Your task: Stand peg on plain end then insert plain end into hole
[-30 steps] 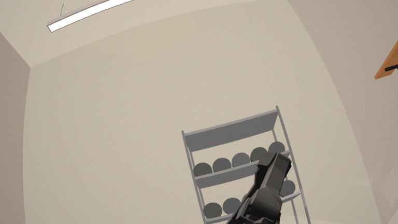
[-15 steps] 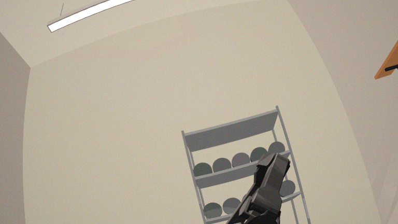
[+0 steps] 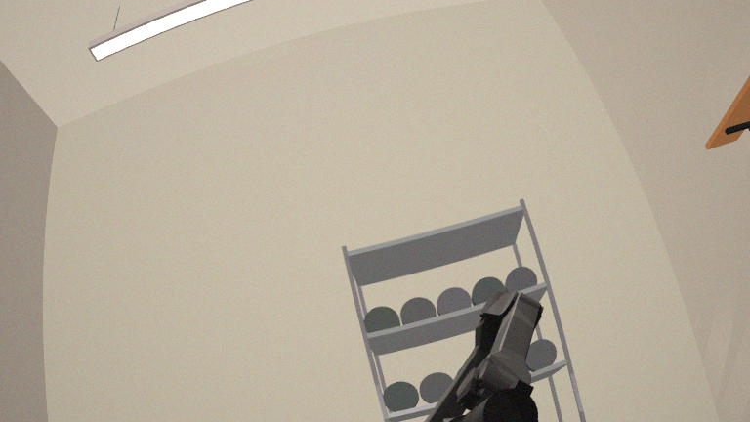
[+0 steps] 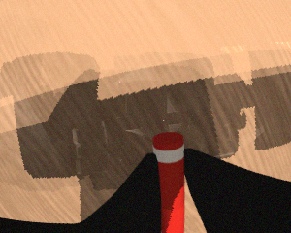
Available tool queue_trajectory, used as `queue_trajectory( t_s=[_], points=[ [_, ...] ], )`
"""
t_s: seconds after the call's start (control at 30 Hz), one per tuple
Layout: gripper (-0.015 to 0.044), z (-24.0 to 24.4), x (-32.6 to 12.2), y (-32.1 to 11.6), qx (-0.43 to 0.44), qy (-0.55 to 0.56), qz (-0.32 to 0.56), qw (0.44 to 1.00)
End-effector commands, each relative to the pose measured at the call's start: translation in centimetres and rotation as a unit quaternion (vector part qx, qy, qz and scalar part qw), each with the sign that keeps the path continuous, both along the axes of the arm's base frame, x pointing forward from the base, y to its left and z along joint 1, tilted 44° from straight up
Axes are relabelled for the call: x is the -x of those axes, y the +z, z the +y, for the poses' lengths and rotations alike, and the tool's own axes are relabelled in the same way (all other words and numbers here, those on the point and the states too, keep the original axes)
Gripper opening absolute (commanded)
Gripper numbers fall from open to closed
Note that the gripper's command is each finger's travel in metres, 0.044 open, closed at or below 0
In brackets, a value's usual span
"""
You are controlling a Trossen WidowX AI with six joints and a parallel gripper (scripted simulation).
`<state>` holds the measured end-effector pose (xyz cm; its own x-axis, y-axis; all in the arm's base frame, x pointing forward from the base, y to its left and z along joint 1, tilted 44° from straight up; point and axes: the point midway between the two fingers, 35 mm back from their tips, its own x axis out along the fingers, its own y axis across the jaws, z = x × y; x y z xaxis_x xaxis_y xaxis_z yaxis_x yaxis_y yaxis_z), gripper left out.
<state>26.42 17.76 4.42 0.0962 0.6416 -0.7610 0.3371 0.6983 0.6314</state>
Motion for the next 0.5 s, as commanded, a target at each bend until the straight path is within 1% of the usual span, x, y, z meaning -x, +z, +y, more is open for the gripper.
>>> queue_trajectory(
  t_s=[0.0, 0.47],
  points=[
    [0.0049, -0.09, 0.16, 0.15, 0.007, -0.01, -0.011, 1.0],
    [0.0049, -0.43, 0.71, 0.83, 0.027, -0.049, -0.053, 0.997]
  ],
)
